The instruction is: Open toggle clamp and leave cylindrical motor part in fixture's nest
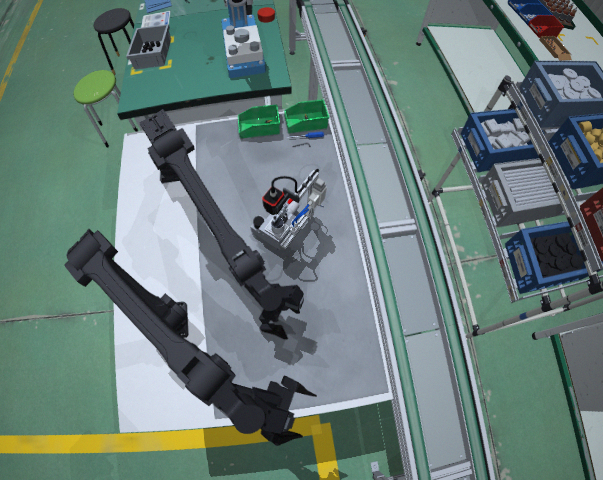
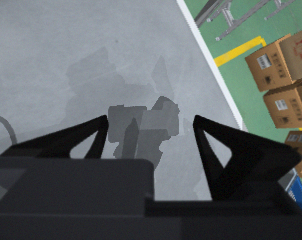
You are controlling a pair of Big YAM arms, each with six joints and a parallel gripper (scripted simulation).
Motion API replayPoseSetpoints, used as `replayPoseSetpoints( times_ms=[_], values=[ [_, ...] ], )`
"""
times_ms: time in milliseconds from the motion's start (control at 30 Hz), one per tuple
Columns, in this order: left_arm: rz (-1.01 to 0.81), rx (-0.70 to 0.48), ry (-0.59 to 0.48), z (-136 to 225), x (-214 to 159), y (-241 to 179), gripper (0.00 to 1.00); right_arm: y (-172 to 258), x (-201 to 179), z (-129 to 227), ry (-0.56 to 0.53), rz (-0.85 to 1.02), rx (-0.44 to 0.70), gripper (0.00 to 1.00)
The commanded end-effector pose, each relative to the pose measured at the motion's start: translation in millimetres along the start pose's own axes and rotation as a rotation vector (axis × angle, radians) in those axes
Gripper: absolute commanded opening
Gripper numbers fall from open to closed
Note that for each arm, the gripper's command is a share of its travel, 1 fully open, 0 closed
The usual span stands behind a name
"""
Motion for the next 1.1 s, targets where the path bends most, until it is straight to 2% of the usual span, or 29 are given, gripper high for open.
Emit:
replayPoseSetpoints(
  times_ms=[0,567,867,1067],
  values=[
    [0.002,-0.02,-0.03,12,14,-8,1.0,1,7,4,-0.019,0.009,-0.001,1.0],
    [0.002,-0.02,-0.03,12,14,-8,1.0,1,7,4,-0.019,0.009,-0.001,1.0],
    [-0.24,-0.083,-0.114,38,11,29,0.0,1,9,5,-0.023,0.01,-0.001,1.0],
    [-0.374,-0.128,-0.178,57,1,55,0.0,1,11,6,-0.026,0.011,-0.002,1.0]
  ],
)
Point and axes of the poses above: on each arm, the point where the finger pads meet when closed, its own z axis back along the fingers, its own y axis across the jaws, x = y × z, the point moved 8 cm from there along z, back along the fingers, and after that the axes turned 1 degree about z, right-handed, at the moved point
